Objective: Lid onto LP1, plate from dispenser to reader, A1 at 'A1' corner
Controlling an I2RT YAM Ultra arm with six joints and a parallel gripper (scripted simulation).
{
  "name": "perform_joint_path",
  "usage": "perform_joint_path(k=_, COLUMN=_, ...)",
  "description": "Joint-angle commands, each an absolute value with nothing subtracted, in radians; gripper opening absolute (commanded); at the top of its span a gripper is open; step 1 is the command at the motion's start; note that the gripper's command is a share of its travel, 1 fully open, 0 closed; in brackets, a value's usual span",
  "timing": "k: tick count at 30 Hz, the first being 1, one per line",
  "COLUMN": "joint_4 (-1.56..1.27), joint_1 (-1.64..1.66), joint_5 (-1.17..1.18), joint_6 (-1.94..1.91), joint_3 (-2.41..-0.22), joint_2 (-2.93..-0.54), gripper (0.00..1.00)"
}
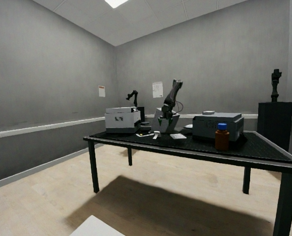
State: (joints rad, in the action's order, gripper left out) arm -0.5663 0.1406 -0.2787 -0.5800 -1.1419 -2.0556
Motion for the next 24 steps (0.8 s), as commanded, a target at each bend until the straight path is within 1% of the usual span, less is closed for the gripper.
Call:
perform_joint_path(k=1, joint_4=-0.573, joint_1=0.171, joint_5=-0.262, joint_6=-0.648, joint_3=-1.113, joint_2=-2.010, gripper=1.00)
perform_joint_path(k=24, joint_4=-0.566, joint_1=0.381, joint_5=-0.221, joint_6=-0.871, joint_3=-1.033, joint_2=-1.860, gripper=1.00)
